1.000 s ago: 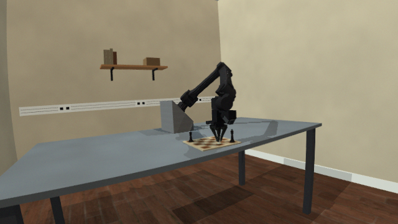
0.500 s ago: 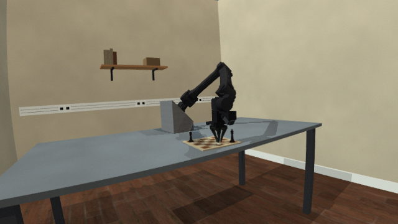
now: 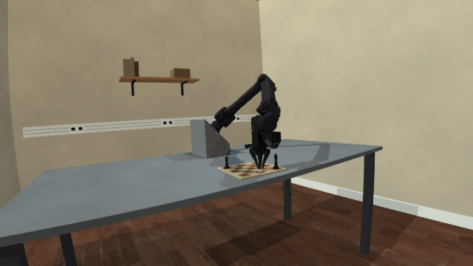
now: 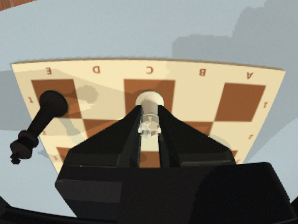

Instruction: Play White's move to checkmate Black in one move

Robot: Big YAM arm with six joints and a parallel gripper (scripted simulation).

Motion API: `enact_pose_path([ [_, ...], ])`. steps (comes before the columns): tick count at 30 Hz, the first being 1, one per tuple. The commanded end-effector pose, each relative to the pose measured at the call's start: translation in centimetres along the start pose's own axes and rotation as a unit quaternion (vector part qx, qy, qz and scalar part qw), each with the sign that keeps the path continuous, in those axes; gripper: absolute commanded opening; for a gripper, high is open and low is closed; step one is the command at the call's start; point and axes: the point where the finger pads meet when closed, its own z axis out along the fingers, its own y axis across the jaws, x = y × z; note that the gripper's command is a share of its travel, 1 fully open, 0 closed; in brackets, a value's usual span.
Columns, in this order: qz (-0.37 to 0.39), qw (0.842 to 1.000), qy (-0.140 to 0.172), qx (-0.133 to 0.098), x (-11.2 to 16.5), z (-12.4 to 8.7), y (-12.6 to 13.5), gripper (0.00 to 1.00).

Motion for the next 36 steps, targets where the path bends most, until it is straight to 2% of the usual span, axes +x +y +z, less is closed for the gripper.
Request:
enact_pose_path([
  [1,-0.014,1.0,-0.005,0.001,-1.08,0.49,1.02,0.0],
  [21,-0.014,1.0,-0.005,0.001,-1.08,0.49,1.02,0.0],
  [22,-0.014,1.0,-0.005,0.001,-1.08,0.49,1.02,0.07],
  [24,-0.014,1.0,-0.005,0.001,-1.08,0.49,1.02,0.07],
  [25,-0.014,1.0,-0.005,0.001,-1.08,0.49,1.02,0.14],
  [27,-0.014,1.0,-0.005,0.001,-1.08,0.49,1.02,0.14],
  [28,-0.014,1.0,-0.005,0.001,-1.08,0.49,1.02,0.21],
  [32,-0.014,1.0,-0.005,0.001,-1.08,0.49,1.02,0.21],
  [33,-0.014,1.0,-0.005,0.001,-1.08,0.49,1.02,0.28],
  [35,-0.014,1.0,-0.005,0.001,-1.08,0.49,1.02,0.28],
  [36,-0.014,1.0,-0.005,0.001,-1.08,0.49,1.02,0.36],
])
